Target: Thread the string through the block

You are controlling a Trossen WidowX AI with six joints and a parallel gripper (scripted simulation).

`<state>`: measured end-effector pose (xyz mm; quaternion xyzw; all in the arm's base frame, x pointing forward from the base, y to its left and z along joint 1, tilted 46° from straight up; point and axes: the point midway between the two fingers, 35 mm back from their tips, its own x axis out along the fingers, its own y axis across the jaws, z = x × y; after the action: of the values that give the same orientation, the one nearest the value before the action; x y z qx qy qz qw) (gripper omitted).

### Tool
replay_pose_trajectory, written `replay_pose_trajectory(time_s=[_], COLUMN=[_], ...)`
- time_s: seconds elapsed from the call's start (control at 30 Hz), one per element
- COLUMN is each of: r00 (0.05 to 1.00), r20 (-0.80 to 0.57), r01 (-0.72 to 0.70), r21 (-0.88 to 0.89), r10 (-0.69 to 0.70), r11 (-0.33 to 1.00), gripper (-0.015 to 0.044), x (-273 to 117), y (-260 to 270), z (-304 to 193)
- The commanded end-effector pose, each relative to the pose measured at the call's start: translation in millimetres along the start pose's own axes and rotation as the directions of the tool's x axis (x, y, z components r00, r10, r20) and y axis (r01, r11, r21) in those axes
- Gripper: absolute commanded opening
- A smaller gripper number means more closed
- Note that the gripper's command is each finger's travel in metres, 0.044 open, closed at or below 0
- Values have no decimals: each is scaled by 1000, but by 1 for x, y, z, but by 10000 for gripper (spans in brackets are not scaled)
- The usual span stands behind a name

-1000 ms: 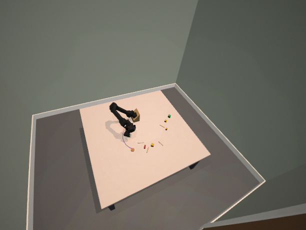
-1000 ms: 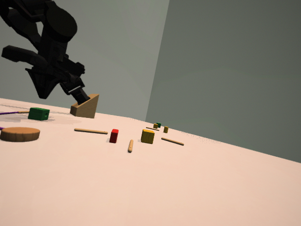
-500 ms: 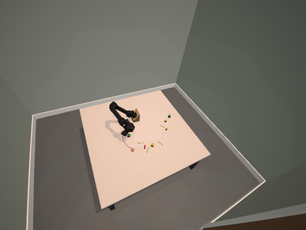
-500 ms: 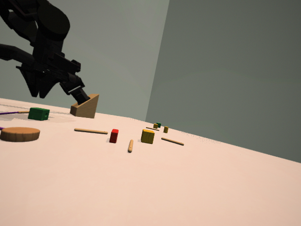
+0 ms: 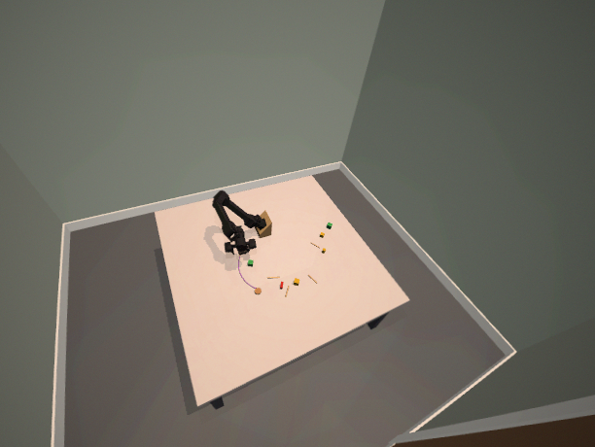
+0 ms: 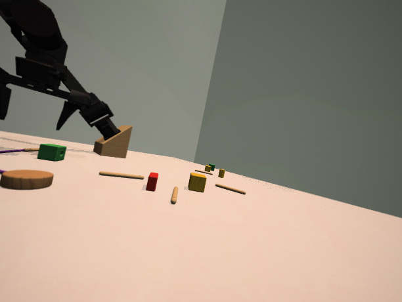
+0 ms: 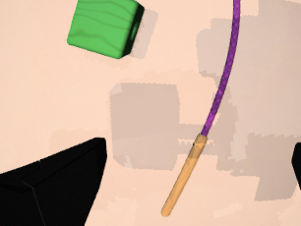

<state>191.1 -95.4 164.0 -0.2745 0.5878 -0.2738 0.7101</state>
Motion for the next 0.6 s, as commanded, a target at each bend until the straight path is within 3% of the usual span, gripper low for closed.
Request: replay_pose_trajectory(time_s=[0.0,0.3,0.57], r00=[1000,1000,1000], r20=[-12,-12,-12], r01=[3,3,3], r21=[315,315,315], r10=[1,1,1], r11=[949,949,949], gripper=[440,440,230], x=[3,3,3], y=[-6,-6,-6], z=[-23,-23,-23])
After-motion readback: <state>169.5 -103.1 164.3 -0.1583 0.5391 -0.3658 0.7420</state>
